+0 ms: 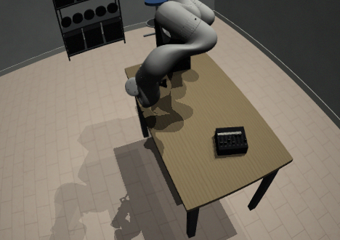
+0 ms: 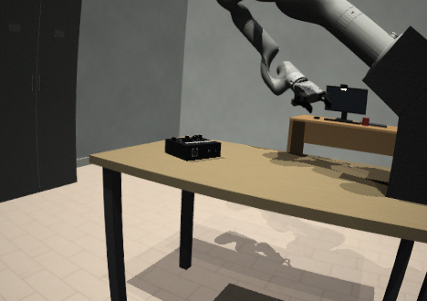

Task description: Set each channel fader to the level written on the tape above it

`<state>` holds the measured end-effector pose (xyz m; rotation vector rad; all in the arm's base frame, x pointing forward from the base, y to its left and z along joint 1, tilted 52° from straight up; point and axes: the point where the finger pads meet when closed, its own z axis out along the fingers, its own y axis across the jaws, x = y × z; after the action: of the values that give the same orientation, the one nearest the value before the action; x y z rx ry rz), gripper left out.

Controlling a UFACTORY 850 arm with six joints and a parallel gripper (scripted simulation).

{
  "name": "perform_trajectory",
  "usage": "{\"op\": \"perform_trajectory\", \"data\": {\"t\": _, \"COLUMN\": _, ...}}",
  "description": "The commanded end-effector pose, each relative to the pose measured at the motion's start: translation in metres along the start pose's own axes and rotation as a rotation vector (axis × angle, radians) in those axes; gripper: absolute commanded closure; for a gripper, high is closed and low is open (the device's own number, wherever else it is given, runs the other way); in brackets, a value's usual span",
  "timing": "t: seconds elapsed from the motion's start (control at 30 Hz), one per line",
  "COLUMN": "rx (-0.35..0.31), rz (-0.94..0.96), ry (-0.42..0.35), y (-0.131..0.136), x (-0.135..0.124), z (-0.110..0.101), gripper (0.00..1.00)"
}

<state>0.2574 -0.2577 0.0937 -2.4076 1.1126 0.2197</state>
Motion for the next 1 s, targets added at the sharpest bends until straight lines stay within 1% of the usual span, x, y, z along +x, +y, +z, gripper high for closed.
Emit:
{"op": "perform_trajectory", "data": {"t": 0.0, "rx": -0.119, "rz": -0.158, "ry": 0.182, "y": -0.057, "x": 0.039, "z": -0.013, "gripper": 0.00}}
{"op": "perform_trajectory", "data": {"t": 0.07, "rx": -0.119, "rz": -0.158, "ry": 0.182, "y": -0.060, "x": 0.041, "z": -0.014, "gripper": 0.00}}
{"op": "perform_trajectory", "data": {"t": 0.1, "rx": -0.162, "rz": -0.241, "ry": 0.269, "y": -0.089, "x": 0.052, "z": -0.022, "gripper": 0.00}}
{"op": "perform_trajectory", "data": {"t": 0.13, "rx": -0.162, "rz": -0.241, "ry": 0.269, "y": -0.096, "x": 0.054, "z": -0.023, "gripper": 0.00}}
{"op": "perform_trajectory", "data": {"t": 0.17, "rx": -0.162, "rz": -0.241, "ry": 0.269, "y": -0.096, "x": 0.054, "z": -0.023, "gripper": 0.00}}
{"op": "perform_trajectory", "data": {"t": 0.2, "rx": -0.198, "rz": -0.326, "ry": 0.359, "y": -0.127, "x": 0.062, "z": -0.032, "gripper": 0.00}}
{"op": "perform_trajectory", "data": {"t": 0.23, "rx": -0.198, "rz": -0.326, "ry": 0.359, "y": -0.136, "x": 0.064, "z": -0.034, "gripper": 0.00}}
{"op": "perform_trajectory", "data": {"t": 0.27, "rx": -0.198, "rz": -0.326, "ry": 0.359, "y": -0.136, "x": 0.064, "z": -0.034, "gripper": 0.00}}
{"op": "perform_trajectory", "data": {"t": 0.3, "rx": -0.226, "rz": -0.409, "ry": 0.449, "y": -0.165, "x": 0.067, "z": -0.043, "gripper": 0.00}}
{"op": "perform_trajectory", "data": {"t": 0.33, "rx": -0.226, "rz": -0.409, "ry": 0.449, "y": -0.177, "x": 0.069, "z": -0.045, "gripper": 0.00}}
{"op": "perform_trajectory", "data": {"t": 0.47, "rx": -0.226, "rz": -0.409, "ry": 0.449, "y": -0.177, "x": 0.069, "z": -0.045, "gripper": 0.00}}
{"op": "perform_trajectory", "data": {"t": 0.5, "rx": -0.245, "rz": -0.490, "ry": 0.538, "y": -0.220, "x": 0.069, "z": -0.056, "gripper": 0.00}}
{"op": "perform_trajectory", "data": {"t": 0.57, "rx": -0.245, "rz": -0.490, "ry": 0.538, "y": -0.220, "x": 0.069, "z": -0.056, "gripper": 0.00}}
{"op": "perform_trajectory", "data": {"t": 0.6, "rx": -0.257, "rz": -0.565, "ry": 0.624, "y": -0.256, "x": 0.064, "z": -0.067, "gripper": 0.00}}
{"op": "perform_trajectory", "data": {"t": 0.63, "rx": -0.257, "rz": -0.565, "ry": 0.624, "y": -0.262, "x": 0.064, "z": -0.068, "gripper": 0.00}}
{"op": "perform_trajectory", "data": {"t": 0.67, "rx": -0.257, "rz": -0.565, "ry": 0.624, "y": -0.262, "x": 0.064, "z": -0.068, "gripper": 0.00}}
{"op": "perform_trajectory", "data": {"t": 0.7, "rx": -0.261, "rz": -0.633, "ry": 0.706, "y": -0.294, "x": 0.056, "z": -0.077, "gripper": 0.00}}
{"op": "perform_trajectory", "data": {"t": 0.73, "rx": -0.261, "rz": -0.633, "ry": 0.706, "y": -0.302, "x": 0.055, "z": -0.079, "gripper": 0.00}}
{"op": "perform_trajectory", "data": {"t": 0.77, "rx": -0.261, "rz": -0.633, "ry": 0.706, "y": -0.302, "x": 0.055, "z": -0.079, "gripper": 0.00}}
{"op": "perform_trajectory", "data": {"t": 0.8, "rx": -0.259, "rz": -0.693, "ry": 0.781, "y": -0.333, "x": 0.044, "z": -0.089, "gripper": 0.00}}
{"op": "perform_trajectory", "data": {"t": 0.83, "rx": -0.259, "rz": -0.693, "ry": 0.781, "y": -0.338, "x": 0.042, "z": -0.090, "gripper": 0.00}}
{"op": "perform_trajectory", "data": {"t": 0.87, "rx": -0.259, "rz": -0.693, "ry": 0.781, "y": -0.338, "x": 0.042, "z": -0.090, "gripper": 0.00}}
{"op": "perform_trajectory", "data": {"t": 0.9, "rx": -0.252, "rz": -0.745, "ry": 0.848, "y": -0.370, "x": 0.028, "z": -0.100, "gripper": 0.00}}
{"op": "perform_trajectory", "data": {"t": 0.97, "rx": -0.252, "rz": -0.745, "ry": 0.848, "y": -0.370, "x": 0.028, "z": -0.100, "gripper": 0.00}}
